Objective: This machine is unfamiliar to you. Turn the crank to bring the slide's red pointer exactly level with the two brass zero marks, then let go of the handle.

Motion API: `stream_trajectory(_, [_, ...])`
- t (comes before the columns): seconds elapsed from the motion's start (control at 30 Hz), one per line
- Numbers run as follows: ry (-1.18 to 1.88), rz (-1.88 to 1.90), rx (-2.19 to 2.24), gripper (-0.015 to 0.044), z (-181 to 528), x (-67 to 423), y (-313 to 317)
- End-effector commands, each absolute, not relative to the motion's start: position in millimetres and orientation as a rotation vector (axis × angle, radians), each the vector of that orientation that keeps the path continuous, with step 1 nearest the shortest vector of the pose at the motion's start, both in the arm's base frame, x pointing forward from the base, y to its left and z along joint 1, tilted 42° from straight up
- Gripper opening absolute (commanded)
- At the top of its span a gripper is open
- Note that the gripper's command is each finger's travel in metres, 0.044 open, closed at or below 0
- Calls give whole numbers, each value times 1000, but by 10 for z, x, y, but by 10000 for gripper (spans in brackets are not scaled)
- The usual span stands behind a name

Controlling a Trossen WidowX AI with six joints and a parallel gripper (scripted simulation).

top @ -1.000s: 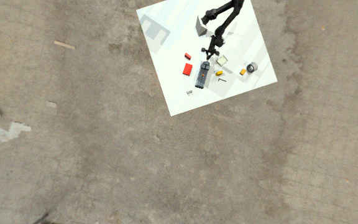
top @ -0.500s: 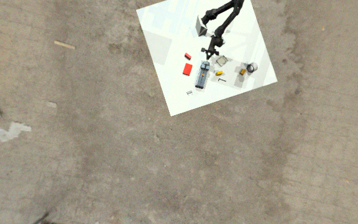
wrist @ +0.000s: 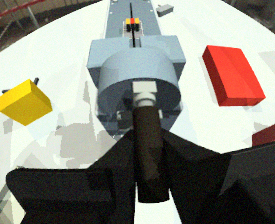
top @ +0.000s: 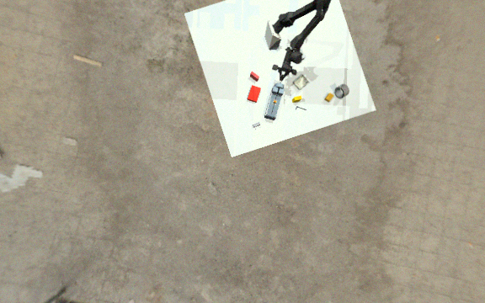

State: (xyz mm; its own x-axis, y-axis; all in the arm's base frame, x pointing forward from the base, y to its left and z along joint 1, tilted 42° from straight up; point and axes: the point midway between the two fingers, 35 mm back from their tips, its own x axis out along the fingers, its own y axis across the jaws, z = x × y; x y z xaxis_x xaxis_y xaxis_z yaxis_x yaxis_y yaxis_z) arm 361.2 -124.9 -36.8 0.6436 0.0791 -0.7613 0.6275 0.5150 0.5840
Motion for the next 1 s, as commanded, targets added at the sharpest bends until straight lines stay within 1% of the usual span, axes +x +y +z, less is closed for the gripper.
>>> stream_trajectory(0.0, [838, -405, 993, 0, -426, 3553, -1291])
stream_trajectory(0.97, [838, -405, 993, 0, -450, 3540, -1295])
